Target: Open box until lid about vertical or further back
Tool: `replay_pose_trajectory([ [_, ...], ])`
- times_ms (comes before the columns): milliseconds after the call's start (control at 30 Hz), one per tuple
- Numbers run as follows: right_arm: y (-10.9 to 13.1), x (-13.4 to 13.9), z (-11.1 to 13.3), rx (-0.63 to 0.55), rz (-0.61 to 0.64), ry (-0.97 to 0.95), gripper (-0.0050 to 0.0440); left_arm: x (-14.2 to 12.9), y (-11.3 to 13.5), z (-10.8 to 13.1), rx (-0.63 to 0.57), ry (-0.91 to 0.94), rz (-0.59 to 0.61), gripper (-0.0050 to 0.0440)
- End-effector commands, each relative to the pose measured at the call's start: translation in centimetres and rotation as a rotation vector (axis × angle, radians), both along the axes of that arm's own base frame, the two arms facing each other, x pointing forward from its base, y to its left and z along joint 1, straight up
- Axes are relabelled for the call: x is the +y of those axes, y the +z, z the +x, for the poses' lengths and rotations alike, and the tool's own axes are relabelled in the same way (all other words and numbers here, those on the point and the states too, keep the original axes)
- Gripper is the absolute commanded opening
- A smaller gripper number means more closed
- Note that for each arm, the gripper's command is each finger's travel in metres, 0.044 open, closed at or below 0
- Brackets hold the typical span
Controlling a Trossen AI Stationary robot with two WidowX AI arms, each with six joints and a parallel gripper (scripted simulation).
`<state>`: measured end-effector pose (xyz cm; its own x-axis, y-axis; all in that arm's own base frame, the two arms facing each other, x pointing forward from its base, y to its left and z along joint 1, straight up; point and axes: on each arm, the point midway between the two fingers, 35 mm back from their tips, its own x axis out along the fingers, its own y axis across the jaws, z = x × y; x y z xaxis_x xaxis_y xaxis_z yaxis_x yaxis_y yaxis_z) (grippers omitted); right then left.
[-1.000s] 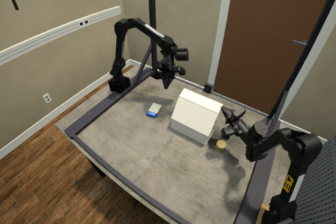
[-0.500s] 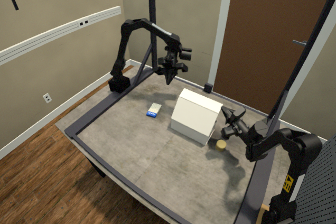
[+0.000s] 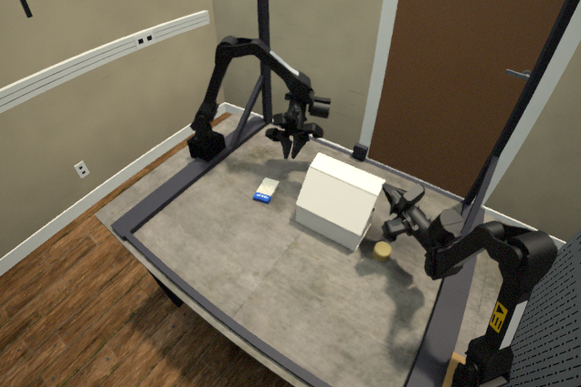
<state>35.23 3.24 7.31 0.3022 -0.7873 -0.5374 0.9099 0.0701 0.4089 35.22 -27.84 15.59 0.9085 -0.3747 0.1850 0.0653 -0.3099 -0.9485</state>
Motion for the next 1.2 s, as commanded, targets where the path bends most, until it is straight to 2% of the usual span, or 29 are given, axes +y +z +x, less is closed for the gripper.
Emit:
replay_pose_trajectory([
  [0, -1.3, 0.1, 0.2, -0.013, 0.007, 0.004, 0.0192, 0.0, 1.2, 0.0, -0.023, -0.001, -0.023, 0.0006],
  [333, -0.6, 0.2, 0.4, -0.034, 0.016, 0.004, 0.0432, 0.0, 1.2, 0.0, -0.023, -0.001, -0.023, 0.0006],
  [433, -0.6, 0.2, 0.4, -0.032, 0.016, 0.004, 0.0440, 0.0, 1.2, 0.0, -0.023, -0.001, -0.023, 0.0006],
  [833, -0.9, 0.2, 1.1, -0.025, 0.012, 0.003, 0.0440, 0.0, 1.2, 0.0, -0.023, -0.001, -0.023, 0.0006],
  [900, -0.9, 0.2, 1.3, -0.025, 0.012, 0.003, 0.0392, 0.0, 1.2, 0.0, -0.023, -0.001, -0.023, 0.0006],
  [967, -0.9, 0.2, 1.3, -0.025, 0.012, 0.003, 0.0392, 0.0, 1.2, 0.0, -0.023, -0.001, -0.023, 0.0006],
  [1167, -0.8, 0.3, 1.9, -0.025, 0.012, 0.003, 0.0248, 0.0, 1.2, 0.0, -0.023, -0.001, -0.023, 0.0006],
])
